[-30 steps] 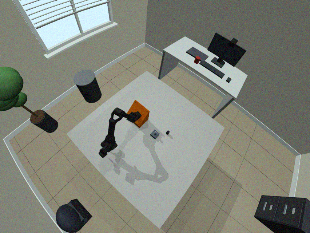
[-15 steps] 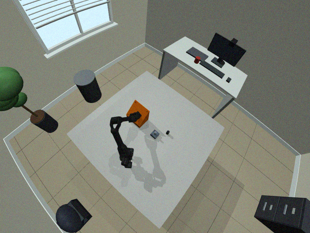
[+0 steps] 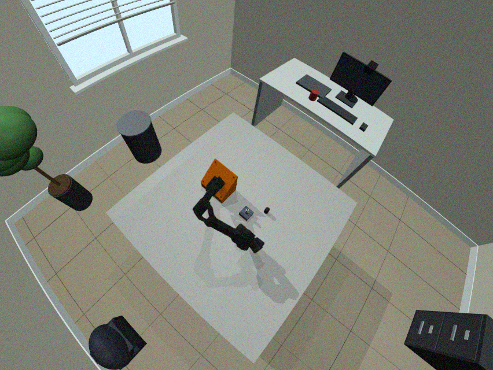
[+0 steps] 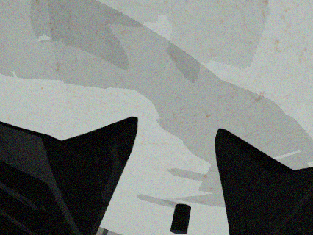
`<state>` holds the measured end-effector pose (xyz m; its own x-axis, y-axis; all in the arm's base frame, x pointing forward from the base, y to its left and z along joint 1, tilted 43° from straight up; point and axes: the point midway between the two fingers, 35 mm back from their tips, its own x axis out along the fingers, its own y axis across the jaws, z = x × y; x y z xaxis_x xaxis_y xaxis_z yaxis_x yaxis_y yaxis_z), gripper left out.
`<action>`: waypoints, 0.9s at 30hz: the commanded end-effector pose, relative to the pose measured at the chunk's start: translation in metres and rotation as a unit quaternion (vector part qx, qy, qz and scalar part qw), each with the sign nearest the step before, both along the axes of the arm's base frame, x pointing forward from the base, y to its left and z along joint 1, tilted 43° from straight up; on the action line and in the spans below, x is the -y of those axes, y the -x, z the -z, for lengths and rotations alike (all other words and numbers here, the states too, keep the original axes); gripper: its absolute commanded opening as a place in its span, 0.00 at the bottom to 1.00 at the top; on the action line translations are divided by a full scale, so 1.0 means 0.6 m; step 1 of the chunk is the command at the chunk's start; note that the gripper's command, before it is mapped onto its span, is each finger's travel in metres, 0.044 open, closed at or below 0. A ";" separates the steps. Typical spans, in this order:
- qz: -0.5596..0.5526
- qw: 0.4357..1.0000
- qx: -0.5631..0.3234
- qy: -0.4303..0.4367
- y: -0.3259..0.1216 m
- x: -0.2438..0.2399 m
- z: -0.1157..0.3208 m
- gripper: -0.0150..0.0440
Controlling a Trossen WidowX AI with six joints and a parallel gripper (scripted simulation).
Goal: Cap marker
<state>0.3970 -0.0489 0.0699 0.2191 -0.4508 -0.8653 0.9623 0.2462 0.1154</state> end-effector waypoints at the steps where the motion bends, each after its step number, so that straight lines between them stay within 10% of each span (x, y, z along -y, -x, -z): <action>1: -0.082 0.994 -0.063 0.020 0.006 -0.089 0.041 0.68; 13: -0.365 0.866 -0.288 0.186 0.128 -0.354 0.179 0.68; 27: -0.368 0.862 -0.291 0.191 0.119 -0.318 0.223 0.68</action>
<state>0.3279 0.1454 -0.0568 0.1466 -0.6448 -0.7502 0.4095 0.7299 -0.5473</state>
